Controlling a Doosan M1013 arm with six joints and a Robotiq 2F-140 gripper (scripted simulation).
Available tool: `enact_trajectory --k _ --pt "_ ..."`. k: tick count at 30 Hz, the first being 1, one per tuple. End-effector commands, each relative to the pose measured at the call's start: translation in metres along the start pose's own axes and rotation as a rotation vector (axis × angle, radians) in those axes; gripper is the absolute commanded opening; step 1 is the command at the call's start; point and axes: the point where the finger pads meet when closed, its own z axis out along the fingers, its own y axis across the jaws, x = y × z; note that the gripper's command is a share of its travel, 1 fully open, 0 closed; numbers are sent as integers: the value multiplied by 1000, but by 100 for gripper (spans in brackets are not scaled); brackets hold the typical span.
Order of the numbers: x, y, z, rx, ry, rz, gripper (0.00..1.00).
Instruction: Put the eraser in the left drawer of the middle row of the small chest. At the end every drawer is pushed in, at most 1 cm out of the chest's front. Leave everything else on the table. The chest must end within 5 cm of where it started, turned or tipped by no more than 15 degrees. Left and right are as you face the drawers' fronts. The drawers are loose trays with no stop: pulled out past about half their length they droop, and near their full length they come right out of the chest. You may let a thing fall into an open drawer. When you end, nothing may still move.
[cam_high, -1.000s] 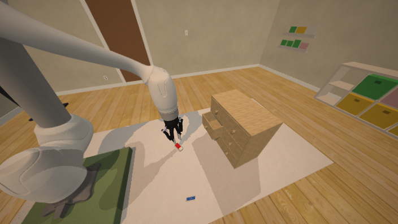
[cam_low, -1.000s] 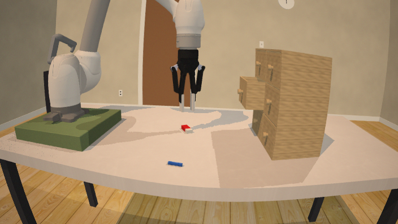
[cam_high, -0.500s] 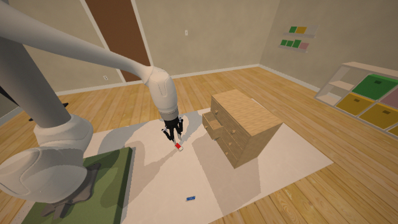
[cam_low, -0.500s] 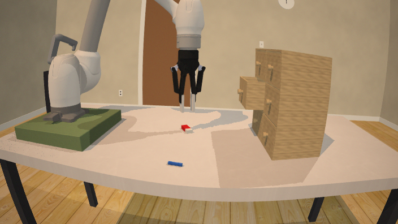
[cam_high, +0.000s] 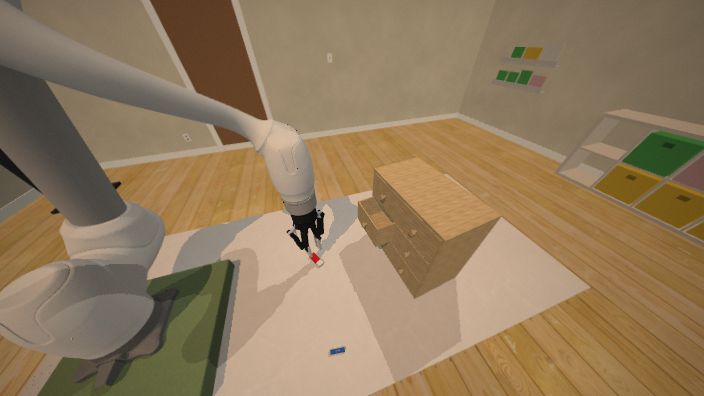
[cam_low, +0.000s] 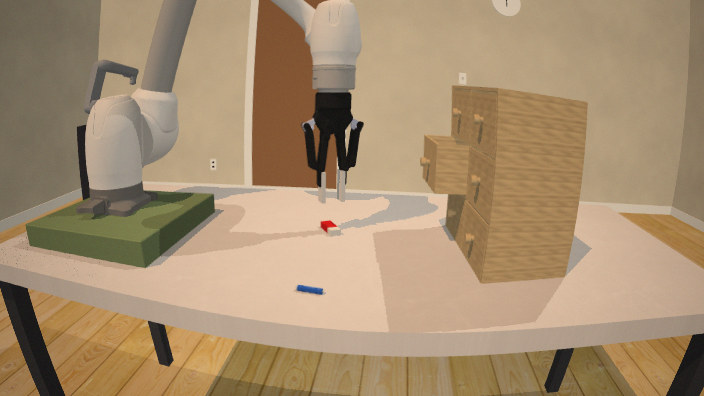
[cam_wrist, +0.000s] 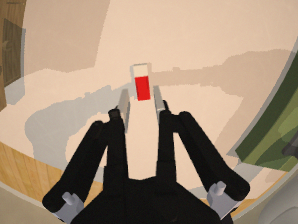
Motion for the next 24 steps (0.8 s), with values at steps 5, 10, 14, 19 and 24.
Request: enact_trajectory --k 5,10,14,19,24 --pt "-1 1 18 -3 2 -1 23" --pt "-1 1 31 -3 2 -1 23" --pt "-1 1 39 -3 2 -1 23" --pt "-1 1 43 -3 2 -1 23" --pt "-1 1 46 -3 2 -1 23"
